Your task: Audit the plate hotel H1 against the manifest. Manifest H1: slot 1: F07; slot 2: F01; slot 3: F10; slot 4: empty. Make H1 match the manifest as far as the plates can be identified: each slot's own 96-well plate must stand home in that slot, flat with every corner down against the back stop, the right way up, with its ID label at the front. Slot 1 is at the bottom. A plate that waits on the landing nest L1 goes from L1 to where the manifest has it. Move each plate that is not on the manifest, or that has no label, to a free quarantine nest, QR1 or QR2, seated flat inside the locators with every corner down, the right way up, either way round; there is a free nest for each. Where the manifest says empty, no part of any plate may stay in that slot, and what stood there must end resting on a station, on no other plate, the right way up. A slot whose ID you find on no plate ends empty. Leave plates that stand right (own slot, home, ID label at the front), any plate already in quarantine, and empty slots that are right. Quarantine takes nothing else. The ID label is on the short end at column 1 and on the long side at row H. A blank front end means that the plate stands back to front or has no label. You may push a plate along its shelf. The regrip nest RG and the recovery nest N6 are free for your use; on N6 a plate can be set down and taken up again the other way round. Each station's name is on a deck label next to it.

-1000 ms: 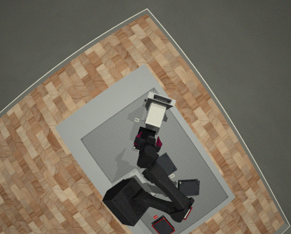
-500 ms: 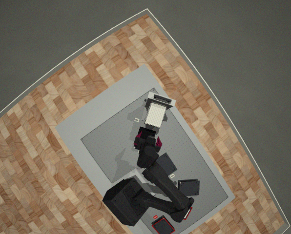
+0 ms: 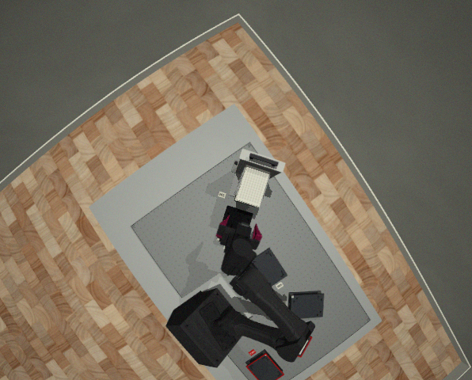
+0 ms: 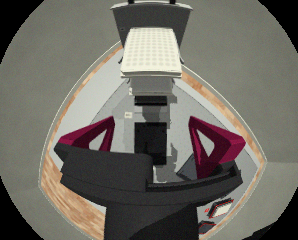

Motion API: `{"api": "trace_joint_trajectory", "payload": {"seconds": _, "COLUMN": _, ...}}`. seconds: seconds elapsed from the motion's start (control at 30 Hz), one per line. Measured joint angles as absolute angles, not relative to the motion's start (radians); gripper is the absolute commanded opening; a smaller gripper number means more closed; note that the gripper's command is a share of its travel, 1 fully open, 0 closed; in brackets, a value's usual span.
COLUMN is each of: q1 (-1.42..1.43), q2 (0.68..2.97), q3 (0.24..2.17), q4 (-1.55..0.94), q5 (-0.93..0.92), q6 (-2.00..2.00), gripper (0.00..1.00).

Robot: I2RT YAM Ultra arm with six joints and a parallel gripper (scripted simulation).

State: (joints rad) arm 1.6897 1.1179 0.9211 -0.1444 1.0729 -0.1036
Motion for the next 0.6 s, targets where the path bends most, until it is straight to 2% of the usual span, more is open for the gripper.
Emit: {"api": "trace_joint_trajectory", "payload": {"seconds": 0.6, "q1": 1.730, "q2": 1.065, "q3": 0.839, "q4": -0.141, "q5": 1.112, "q6": -0.072, "gripper": 1.00}}
